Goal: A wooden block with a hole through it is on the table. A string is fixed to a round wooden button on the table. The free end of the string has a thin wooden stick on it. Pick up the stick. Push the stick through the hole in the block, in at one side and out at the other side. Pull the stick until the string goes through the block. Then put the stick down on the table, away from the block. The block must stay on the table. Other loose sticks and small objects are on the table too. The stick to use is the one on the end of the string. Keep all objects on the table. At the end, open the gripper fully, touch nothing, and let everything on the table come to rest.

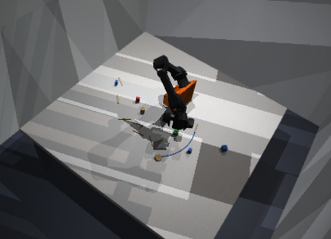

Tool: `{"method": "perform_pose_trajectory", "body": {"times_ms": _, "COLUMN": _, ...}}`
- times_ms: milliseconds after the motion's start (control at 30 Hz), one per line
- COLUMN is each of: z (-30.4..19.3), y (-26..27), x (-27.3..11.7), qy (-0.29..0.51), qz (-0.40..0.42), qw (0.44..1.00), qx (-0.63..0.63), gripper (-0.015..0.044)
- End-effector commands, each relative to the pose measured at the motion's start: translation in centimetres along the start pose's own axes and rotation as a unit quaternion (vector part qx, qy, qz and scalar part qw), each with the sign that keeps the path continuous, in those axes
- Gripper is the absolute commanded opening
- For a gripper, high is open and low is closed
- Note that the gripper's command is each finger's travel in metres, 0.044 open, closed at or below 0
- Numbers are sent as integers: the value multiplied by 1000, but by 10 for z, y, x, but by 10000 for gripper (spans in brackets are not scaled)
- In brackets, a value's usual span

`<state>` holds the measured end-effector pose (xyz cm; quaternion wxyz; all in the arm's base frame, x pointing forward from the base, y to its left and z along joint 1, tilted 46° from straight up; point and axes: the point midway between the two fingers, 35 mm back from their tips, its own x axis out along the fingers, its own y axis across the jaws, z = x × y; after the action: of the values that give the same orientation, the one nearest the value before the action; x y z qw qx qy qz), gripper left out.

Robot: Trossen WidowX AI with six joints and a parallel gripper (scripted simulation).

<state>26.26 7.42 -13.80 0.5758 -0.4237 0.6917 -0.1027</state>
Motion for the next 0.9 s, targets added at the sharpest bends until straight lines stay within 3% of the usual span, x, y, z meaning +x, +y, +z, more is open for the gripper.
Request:
{"method": "perform_pose_trajectory", "body": {"times_ms": 0, "z": -4, "y": 1, "x": -5, "qy": 5, "qz": 2, "qw": 916, "qx": 402, "gripper": 440}}
{"method": "perform_pose_trajectory", "body": {"times_ms": 567, "z": -6, "y": 2, "x": -9, "qy": 5, "qz": 0, "qw": 691, "qx": 723, "gripper": 440}}
{"method": "perform_pose_trajectory", "body": {"times_ms": 867, "z": -6, "y": 2, "x": -9, "qy": 5, "qz": 0, "qw": 688, "qx": 726, "gripper": 440}}
